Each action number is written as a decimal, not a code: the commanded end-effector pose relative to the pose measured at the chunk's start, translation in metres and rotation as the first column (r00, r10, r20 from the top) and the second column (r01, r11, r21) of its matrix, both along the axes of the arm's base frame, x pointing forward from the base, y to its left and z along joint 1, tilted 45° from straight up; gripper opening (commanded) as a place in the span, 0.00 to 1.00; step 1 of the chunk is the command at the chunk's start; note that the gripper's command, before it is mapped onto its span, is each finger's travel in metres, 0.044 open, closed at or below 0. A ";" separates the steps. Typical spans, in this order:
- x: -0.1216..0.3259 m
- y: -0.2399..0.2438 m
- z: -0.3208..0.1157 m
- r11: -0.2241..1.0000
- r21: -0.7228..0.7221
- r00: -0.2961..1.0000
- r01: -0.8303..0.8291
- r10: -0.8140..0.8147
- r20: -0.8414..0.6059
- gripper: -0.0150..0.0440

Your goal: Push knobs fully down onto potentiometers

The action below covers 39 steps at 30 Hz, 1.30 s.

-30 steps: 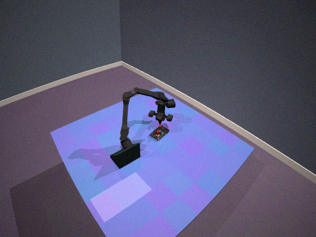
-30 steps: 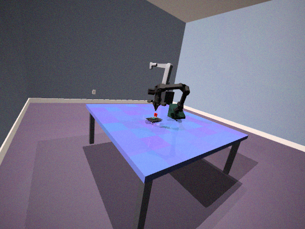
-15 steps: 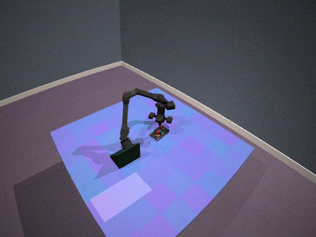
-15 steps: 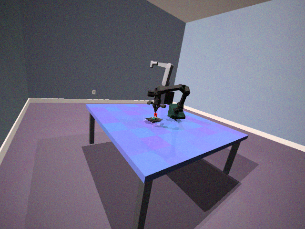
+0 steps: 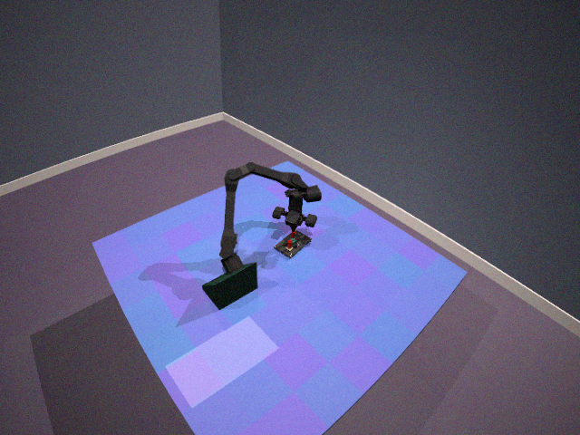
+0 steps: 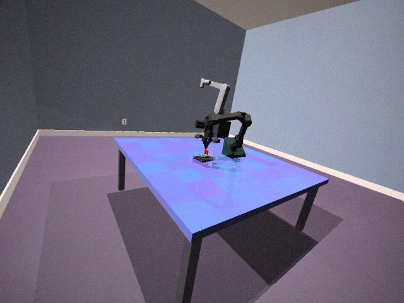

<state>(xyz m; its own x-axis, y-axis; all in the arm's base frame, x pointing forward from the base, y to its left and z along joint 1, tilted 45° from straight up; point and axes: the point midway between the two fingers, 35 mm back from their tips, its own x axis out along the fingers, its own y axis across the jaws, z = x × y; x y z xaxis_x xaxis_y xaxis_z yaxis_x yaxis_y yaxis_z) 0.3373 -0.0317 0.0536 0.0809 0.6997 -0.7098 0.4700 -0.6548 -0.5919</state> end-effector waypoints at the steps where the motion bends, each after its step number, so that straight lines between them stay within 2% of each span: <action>1: 0.001 0.001 0.000 1.000 0.002 1.000 0.005 -0.005 0.001 0.25; 39: 0.001 0.005 -0.004 1.000 0.003 1.000 0.005 -0.005 0.001 0.25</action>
<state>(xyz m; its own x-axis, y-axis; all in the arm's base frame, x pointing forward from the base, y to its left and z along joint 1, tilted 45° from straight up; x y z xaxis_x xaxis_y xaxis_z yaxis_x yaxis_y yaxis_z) 0.3369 -0.0294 0.0502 0.0828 0.6995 -0.7098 0.4660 -0.6568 -0.5929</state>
